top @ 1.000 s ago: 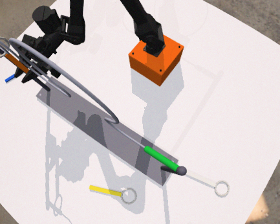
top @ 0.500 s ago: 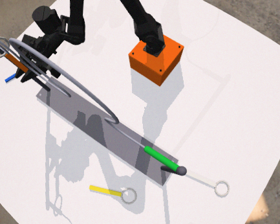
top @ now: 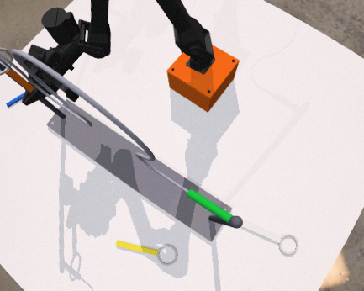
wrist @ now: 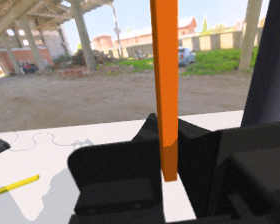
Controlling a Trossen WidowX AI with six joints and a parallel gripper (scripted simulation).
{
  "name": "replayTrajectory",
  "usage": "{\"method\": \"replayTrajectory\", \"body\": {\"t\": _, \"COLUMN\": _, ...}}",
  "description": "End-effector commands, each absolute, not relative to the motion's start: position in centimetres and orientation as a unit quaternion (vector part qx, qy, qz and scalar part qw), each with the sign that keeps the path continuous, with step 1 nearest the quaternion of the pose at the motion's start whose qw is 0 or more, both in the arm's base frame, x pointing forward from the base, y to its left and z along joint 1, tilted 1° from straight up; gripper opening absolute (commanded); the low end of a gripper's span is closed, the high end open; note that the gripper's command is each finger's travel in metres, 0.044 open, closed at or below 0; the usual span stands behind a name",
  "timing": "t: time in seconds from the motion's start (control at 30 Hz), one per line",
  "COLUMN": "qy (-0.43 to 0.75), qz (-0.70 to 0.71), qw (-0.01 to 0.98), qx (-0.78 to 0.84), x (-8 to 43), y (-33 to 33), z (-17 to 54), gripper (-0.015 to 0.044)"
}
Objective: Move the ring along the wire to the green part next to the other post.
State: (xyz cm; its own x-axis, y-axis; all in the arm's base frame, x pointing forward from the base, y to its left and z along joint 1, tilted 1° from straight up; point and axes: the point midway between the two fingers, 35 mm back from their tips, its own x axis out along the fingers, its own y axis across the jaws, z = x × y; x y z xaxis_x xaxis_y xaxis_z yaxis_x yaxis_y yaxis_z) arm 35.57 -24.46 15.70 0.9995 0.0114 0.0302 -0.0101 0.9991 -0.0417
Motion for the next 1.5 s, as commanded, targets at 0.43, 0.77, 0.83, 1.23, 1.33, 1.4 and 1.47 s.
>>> {"method": "replayTrajectory", "body": {"t": 0.43, "qy": -0.016, "qz": 0.002, "qw": 1.0, "qx": -0.02, "x": 35.5, "y": -24.2, "z": 17.4, "gripper": -0.015}}
{"method": "replayTrajectory", "body": {"t": 0.77, "qy": -0.016, "qz": 0.002, "qw": 1.0, "qx": -0.02, "x": 35.5, "y": -24.2, "z": 17.4, "gripper": -0.015}}
{"method": "replayTrajectory", "body": {"t": 0.83, "qy": -0.016, "qz": 0.002, "qw": 1.0, "qx": -0.02, "x": 35.5, "y": -24.2, "z": 17.4, "gripper": -0.015}}
{"method": "replayTrajectory", "body": {"t": 1.23, "qy": -0.015, "qz": 0.002, "qw": 1.0, "qx": -0.02, "x": 35.5, "y": -23.8, "z": 17.4, "gripper": -0.015}}
{"method": "replayTrajectory", "body": {"t": 1.33, "qy": -0.015, "qz": 0.002, "qw": 1.0, "qx": -0.02, "x": 35.5, "y": -23.5, "z": 17.4, "gripper": -0.015}}
{"method": "replayTrajectory", "body": {"t": 1.4, "qy": -0.015, "qz": 0.002, "qw": 1.0, "qx": -0.02, "x": 35.5, "y": -23.3, "z": 17.3, "gripper": -0.015}}
{"method": "replayTrajectory", "body": {"t": 1.47, "qy": -0.015, "qz": 0.002, "qw": 1.0, "qx": -0.019, "x": 35.5, "y": -23.1, "z": 17.3, "gripper": -0.015}}
